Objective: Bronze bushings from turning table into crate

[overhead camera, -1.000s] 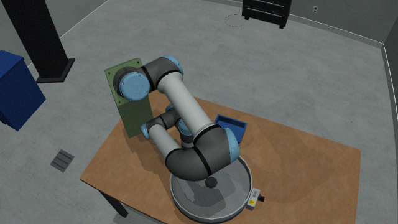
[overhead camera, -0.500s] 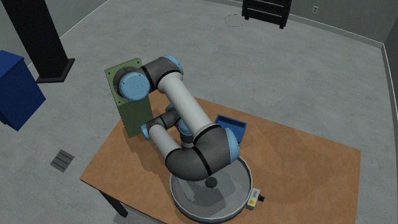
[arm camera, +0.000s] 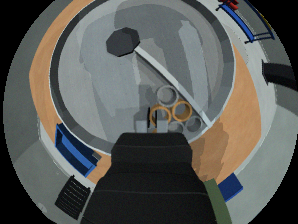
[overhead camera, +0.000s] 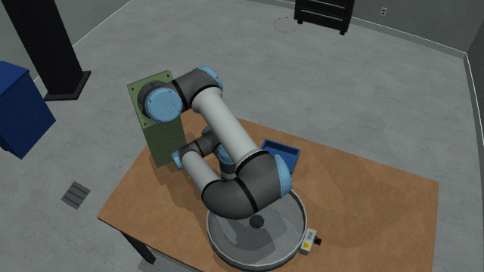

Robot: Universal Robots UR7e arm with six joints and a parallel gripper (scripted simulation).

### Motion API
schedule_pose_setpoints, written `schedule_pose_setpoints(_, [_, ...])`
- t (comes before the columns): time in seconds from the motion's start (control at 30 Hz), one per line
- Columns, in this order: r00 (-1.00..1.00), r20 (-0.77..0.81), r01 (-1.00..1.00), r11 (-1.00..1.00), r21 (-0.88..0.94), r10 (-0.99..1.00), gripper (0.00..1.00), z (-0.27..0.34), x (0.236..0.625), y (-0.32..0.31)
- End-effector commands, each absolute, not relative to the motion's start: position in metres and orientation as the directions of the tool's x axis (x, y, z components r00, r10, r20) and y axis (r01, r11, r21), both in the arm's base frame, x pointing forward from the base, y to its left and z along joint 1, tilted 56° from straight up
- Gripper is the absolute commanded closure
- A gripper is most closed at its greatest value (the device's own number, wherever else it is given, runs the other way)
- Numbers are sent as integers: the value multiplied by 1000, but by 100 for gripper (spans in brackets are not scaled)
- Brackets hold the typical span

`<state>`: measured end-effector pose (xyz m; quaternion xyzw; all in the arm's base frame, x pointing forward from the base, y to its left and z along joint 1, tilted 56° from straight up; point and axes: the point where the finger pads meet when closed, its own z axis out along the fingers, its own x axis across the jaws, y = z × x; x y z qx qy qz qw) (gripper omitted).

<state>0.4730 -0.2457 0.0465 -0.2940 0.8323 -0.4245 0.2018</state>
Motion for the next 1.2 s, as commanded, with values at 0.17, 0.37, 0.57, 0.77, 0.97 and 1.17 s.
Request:
schedule_pose_setpoints(0.17, [-745,-86,-318,466,-826,-661,100,47,474,-245])
schedule_pose_setpoints(0.37, [-745,-86,-318,466,-826,-661,100,49,472,-243])
schedule_pose_setpoints(0.57, [-745,-86,-318,466,-826,-661,100,51,470,-240])
schedule_pose_setpoints(0.77, [-745,-86,-318,466,-826,-661,100,51,470,-240])
schedule_pose_setpoints(0.97, [-745,-86,-318,466,-826,-661,100,54,467,-238])
schedule_pose_setpoints(1.17, [-745,-86,-318,466,-826,-661,100,55,465,-236])
